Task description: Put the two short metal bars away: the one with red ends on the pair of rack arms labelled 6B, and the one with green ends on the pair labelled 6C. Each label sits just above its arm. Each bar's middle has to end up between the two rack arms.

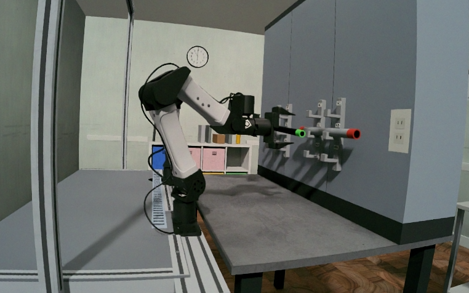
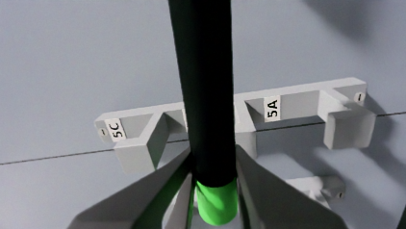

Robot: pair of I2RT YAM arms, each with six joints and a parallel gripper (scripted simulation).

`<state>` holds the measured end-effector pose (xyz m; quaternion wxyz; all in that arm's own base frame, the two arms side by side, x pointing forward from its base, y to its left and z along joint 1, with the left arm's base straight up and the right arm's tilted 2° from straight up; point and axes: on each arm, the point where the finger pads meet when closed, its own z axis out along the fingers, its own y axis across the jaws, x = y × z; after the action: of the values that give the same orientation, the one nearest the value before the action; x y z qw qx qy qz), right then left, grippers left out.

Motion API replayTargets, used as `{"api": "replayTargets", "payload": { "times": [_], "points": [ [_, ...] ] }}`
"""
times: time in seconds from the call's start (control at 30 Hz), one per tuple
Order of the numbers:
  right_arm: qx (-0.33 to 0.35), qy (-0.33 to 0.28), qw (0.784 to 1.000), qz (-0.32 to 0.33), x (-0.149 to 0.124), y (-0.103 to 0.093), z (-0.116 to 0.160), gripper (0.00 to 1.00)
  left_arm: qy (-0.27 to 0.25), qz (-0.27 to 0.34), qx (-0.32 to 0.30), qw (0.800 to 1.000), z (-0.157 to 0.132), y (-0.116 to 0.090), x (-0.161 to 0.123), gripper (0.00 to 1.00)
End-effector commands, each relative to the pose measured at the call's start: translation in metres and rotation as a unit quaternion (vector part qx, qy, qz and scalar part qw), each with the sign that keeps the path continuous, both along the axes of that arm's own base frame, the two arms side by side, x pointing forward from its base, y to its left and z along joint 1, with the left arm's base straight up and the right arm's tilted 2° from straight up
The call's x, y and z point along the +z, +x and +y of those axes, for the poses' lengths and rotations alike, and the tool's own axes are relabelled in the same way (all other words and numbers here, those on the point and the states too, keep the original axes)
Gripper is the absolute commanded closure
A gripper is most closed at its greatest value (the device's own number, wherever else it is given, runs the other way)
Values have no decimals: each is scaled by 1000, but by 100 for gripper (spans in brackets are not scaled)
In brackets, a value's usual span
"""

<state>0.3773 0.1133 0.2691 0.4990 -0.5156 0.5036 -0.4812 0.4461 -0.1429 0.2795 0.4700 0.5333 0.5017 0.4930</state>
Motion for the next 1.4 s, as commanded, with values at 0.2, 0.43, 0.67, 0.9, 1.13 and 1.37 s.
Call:
{"api": "replayTargets", "payload": {
  "times": [0.2, 0.43, 0.67, 0.9, 1.13, 1.37],
  "points": [
    [-7, 4, 1000, 0, -2, 0, 3, 0, -28, -36, 5, 999, -2, 1, 15, 100],
    [-7, 4, 1000, 0, -3, -1, 9, 0, -28, -36, 5, 999, -2, 1, 14, 100],
    [-7, 4, 1000, 0, -4, -3, 14, 0, -28, -36, 5, 999, -2, 1, 13, 100],
    [-7, 4, 1000, 0, -4, -3, 18, 0, -28, -36, 5, 999, -2, 1, 13, 100],
    [-7, 4, 1000, 0, -4, -4, 24, 0, -28, -36, 5, 999, -2, 1, 13, 100],
    [-7, 4, 1000, 0, -3, -5, 28, 0, -28, -36, 5, 999, -2, 1, 12, 100]
  ]
}}
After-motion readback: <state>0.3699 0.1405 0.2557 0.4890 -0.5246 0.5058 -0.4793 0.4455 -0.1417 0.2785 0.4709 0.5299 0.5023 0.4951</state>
